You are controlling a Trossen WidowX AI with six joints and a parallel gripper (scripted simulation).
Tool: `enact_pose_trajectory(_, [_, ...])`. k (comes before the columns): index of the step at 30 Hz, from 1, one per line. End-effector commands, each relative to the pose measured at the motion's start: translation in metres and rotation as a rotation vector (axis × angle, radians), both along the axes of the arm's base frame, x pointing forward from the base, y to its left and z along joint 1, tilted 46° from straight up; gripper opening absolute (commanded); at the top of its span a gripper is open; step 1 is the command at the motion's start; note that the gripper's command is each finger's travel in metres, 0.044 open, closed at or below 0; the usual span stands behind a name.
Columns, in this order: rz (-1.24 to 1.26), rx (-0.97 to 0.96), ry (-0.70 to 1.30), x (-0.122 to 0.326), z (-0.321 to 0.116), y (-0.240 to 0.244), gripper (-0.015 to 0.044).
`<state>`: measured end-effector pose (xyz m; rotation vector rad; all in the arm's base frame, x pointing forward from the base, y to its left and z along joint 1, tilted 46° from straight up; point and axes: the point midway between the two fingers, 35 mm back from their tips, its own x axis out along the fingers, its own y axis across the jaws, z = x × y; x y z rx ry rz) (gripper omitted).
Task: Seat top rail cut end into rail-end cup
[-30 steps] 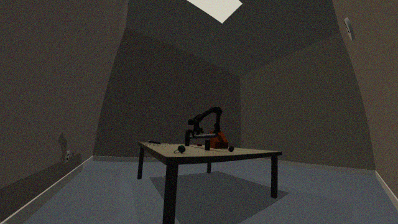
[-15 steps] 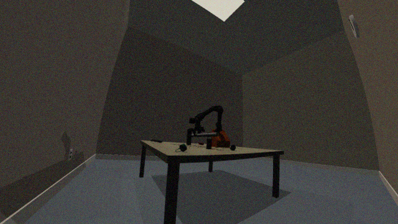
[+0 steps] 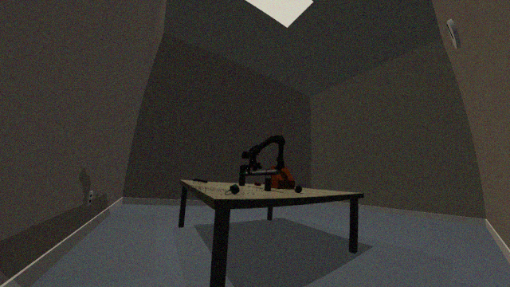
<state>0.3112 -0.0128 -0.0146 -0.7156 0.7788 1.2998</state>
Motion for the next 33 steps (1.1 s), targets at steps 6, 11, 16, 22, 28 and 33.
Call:
enact_pose_trajectory(6, [-0.016,-0.019,-0.001,0.002,-0.005,-0.012,0.0000])
enact_pose_trajectory(11, [-0.016,-0.019,-0.001,0.003,-0.007,-0.014,0.0000])
enact_pose_trajectory(16, [-0.016,-0.020,-0.001,0.004,-0.006,-0.015,0.0000])
enact_pose_trajectory(22, [0.001,0.019,0.003,0.000,-0.002,-0.001,0.0000])
enact_pose_trajectory(28, [0.001,0.019,0.003,0.000,-0.001,-0.001,0.0000])
enact_pose_trajectory(33, [0.001,0.019,0.003,0.001,0.002,0.000,0.0000])
